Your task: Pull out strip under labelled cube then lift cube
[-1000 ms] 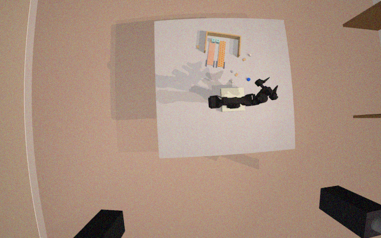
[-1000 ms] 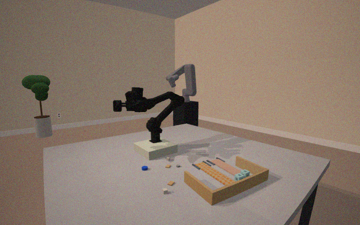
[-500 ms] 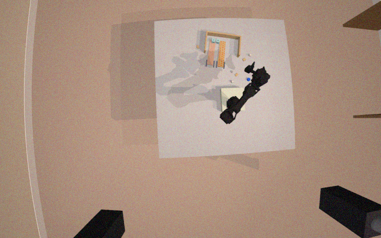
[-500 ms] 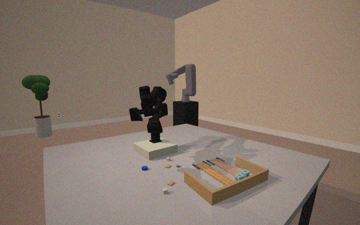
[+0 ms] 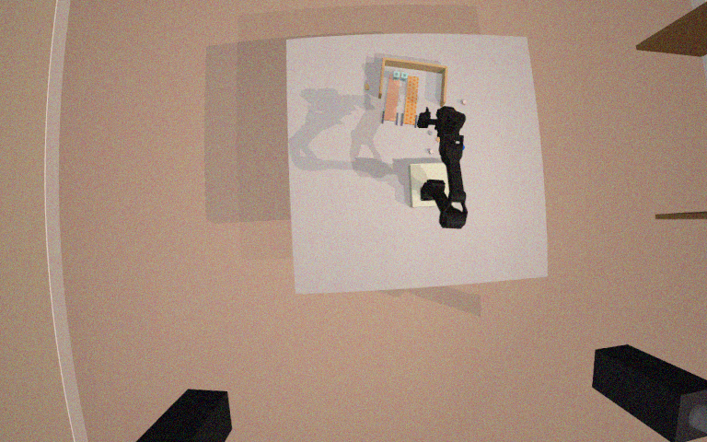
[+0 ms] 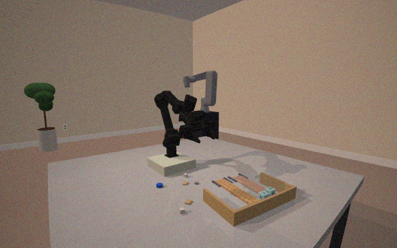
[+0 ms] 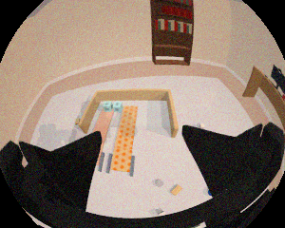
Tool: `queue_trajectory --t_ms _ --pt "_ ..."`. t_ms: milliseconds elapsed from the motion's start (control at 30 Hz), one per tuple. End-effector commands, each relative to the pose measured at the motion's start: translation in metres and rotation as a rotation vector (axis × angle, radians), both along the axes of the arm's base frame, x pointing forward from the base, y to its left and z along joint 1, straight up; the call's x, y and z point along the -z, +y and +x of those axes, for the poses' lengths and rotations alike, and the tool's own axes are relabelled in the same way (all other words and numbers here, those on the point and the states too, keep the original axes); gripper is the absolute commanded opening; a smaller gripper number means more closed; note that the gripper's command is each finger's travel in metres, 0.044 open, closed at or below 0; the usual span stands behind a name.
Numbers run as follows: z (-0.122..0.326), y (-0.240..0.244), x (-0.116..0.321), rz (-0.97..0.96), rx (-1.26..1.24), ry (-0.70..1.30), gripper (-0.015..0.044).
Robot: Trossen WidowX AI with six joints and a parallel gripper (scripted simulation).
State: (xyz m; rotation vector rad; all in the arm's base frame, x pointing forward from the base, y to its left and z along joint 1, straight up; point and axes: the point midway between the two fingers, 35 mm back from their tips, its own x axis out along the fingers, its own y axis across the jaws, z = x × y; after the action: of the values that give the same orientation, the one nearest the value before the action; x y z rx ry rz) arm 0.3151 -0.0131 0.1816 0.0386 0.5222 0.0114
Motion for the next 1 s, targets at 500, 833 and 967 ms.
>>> queue_trajectory --t_ms 500,833,967 --pt "0.017 0.054 0.013 -0.007 -0.091 0.18 0.0295" --pt "0.061 0.106 0.048 0.087 -0.03 0.605 0.0032" --pt "0.072 0.128 0.07 0.092 0.018 0.771 0.0"
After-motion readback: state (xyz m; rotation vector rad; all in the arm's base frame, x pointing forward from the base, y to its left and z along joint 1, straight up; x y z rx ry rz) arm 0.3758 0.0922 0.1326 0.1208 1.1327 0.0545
